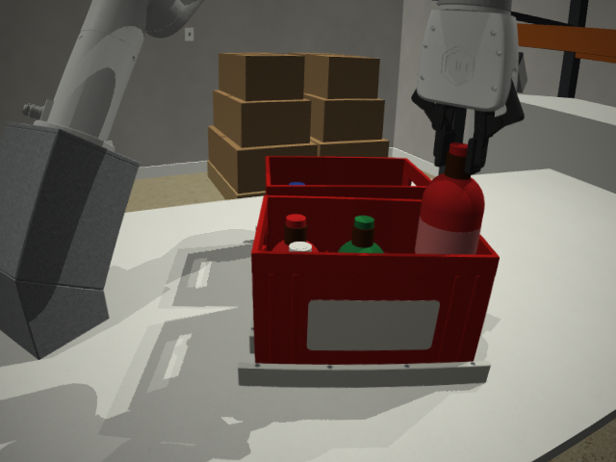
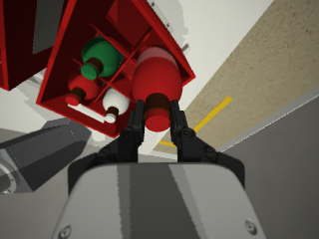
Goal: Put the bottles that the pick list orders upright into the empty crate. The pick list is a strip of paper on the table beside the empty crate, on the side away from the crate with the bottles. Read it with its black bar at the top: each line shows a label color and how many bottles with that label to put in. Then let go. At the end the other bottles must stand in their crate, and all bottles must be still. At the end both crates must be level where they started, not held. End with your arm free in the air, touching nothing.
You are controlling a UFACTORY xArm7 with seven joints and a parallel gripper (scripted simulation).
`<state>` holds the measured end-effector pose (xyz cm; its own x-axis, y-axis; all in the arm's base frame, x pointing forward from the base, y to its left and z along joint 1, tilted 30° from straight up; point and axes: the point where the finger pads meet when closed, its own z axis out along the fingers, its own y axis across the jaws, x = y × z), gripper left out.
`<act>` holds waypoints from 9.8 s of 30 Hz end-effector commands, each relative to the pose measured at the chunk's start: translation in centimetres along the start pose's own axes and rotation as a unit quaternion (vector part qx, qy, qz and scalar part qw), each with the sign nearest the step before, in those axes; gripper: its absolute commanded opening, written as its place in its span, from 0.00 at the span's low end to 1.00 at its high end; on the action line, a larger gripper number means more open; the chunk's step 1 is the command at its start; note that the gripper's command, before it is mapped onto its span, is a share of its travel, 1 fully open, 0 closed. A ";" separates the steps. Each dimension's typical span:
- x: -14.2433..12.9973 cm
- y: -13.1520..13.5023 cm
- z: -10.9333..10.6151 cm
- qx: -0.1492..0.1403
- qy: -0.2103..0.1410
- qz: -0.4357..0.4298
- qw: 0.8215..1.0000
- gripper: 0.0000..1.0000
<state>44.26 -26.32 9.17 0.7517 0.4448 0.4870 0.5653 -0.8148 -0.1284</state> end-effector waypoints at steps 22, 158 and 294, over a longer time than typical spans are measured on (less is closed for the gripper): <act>0.0 0.2 -4.1 -0.003 0.000 0.000 1.000 0.00; 8.3 -18.3 -5.8 -0.002 0.001 0.000 1.000 0.00; 10.2 -22.9 -1.0 -0.002 0.001 0.000 1.000 0.00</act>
<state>38.40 -3.56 18.07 0.7519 0.4450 0.4865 0.5652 -0.8149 -0.1281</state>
